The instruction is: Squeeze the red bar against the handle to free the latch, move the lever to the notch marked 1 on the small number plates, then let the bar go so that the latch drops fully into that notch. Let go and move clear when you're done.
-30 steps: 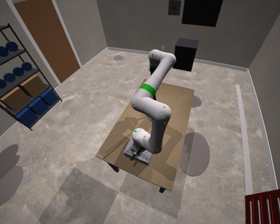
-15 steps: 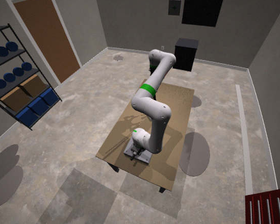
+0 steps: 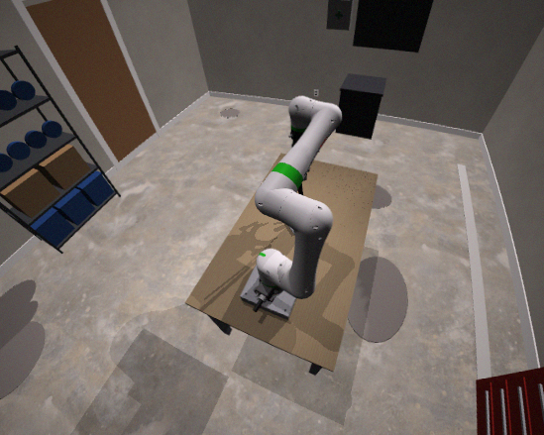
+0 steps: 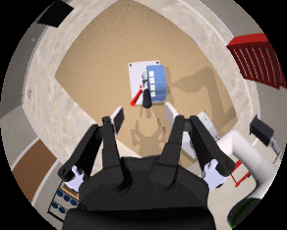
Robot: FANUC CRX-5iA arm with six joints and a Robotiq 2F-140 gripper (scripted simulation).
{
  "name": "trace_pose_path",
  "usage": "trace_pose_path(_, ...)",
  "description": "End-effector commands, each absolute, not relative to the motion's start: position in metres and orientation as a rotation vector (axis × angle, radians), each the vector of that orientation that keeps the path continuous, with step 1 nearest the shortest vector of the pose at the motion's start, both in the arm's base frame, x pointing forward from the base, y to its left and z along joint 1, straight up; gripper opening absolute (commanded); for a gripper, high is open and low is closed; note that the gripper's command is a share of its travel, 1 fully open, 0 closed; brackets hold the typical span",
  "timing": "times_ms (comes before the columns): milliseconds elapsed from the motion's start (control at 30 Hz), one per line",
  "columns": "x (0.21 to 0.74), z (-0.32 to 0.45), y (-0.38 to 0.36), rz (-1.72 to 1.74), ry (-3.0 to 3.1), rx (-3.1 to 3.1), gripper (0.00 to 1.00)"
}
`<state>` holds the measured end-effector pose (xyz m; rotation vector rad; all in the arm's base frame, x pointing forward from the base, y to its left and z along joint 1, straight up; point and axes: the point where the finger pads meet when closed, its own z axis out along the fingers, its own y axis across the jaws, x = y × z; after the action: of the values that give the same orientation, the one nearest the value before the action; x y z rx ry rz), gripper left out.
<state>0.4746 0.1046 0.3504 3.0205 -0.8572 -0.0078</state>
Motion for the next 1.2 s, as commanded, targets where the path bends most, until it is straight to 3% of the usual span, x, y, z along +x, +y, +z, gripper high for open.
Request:
trace_pose_path(0,0.4746,0.3506,0.1046,-0.007,-0.857,3.021,0.57)
trace_pose_path(1167,0.4747,0.3429,0.1046,-0.007,-0.857,3.021,0.57)
